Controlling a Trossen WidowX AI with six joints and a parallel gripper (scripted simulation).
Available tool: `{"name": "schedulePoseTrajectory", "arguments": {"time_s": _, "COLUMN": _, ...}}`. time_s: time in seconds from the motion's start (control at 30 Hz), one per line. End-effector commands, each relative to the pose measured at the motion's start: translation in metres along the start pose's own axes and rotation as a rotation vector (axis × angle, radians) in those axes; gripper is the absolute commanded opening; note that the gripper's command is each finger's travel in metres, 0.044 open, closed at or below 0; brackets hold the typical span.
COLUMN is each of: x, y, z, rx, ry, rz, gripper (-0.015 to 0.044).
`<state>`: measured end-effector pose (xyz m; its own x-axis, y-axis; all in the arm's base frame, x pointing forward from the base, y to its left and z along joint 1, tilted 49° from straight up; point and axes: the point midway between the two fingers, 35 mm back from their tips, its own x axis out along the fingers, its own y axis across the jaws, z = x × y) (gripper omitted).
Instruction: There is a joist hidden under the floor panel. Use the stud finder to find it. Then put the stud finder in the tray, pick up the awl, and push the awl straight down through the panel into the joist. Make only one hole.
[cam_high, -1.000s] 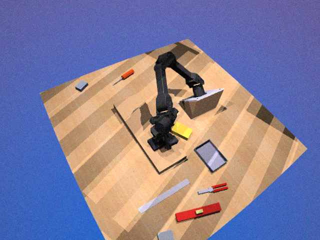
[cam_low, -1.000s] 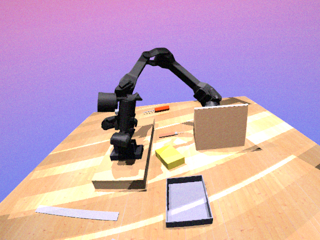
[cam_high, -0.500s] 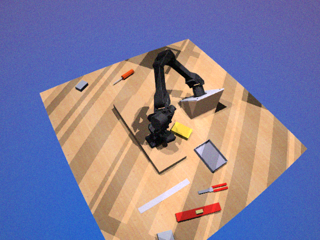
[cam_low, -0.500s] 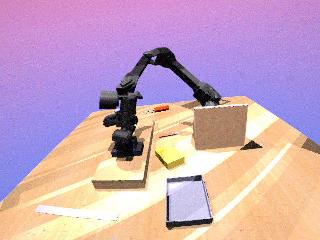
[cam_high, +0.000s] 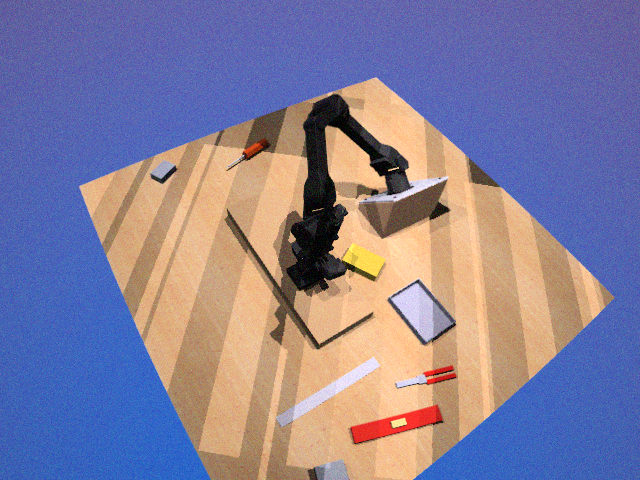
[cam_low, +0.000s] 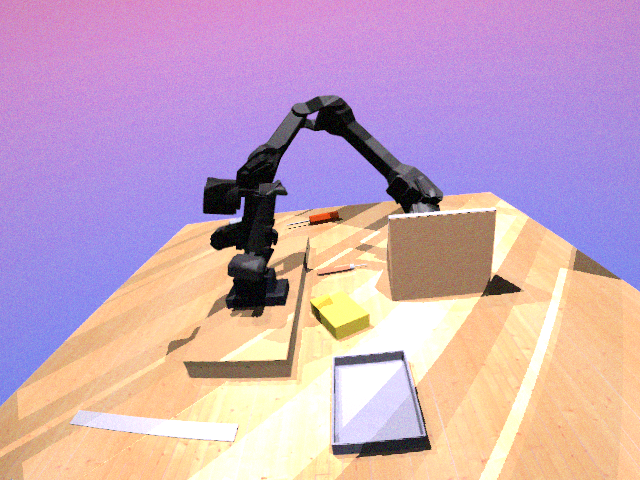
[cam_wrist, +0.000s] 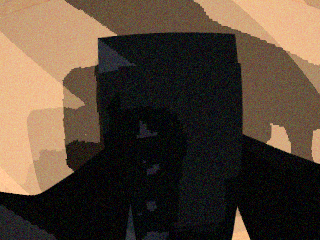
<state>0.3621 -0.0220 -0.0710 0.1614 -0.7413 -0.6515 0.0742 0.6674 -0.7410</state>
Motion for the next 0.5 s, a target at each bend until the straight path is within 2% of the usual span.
{"name": "schedulePoseTrajectory", "arguments": {"time_s": 0.0, "x": 0.001, "y": -0.007, "z": 0.000, "rx": -0.002, "ry": 0.000, "rz": -0.007, "gripper": 0.0000}}
{"name": "schedulePoseTrajectory", "arguments": {"time_s": 0.47, "x": 0.001, "y": -0.028, "z": 0.000, "rx": -0.002, "ry": 0.000, "rz": -0.008, "gripper": 0.0000}}
